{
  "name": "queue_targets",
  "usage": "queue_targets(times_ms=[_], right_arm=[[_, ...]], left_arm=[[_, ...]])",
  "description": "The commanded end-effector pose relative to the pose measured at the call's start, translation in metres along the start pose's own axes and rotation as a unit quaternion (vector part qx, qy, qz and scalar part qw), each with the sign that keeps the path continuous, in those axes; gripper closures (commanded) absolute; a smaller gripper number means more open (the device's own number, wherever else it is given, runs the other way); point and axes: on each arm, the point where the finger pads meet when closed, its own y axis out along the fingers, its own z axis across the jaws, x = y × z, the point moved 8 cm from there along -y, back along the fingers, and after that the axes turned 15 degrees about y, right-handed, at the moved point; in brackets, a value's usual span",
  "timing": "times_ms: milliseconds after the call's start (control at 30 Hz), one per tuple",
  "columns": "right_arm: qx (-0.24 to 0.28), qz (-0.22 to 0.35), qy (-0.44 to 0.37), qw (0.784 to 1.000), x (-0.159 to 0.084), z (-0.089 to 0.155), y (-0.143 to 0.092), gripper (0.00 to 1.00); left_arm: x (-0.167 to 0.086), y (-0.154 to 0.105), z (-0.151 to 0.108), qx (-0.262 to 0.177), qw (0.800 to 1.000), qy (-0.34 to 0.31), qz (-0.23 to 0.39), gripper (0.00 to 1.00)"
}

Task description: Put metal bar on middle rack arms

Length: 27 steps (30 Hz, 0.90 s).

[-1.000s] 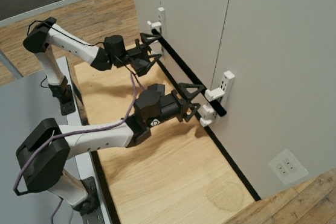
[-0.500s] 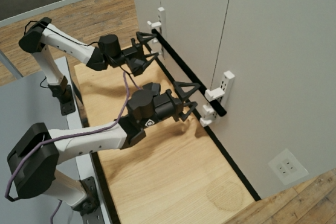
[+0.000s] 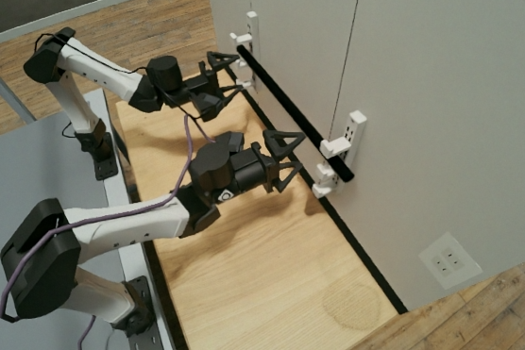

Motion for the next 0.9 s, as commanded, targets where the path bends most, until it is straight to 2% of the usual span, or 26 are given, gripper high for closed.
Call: queue_targets(times_ms=[0, 867], right_arm=[[0.004, 0.004, 0.000, 1.000, -0.001, 0.003, -0.007, 0.00], [0.009, 0.006, -0.001, 1.000, -0.002, 0.005, -0.035, 0.00]], left_arm=[[0.000, -0.008, 0.006, 0.013, 1.000, -0.007, 0.002, 0.00], [0.000, -0.035, 0.006, 0.012, 1.000, -0.008, 0.002, 0.00]])
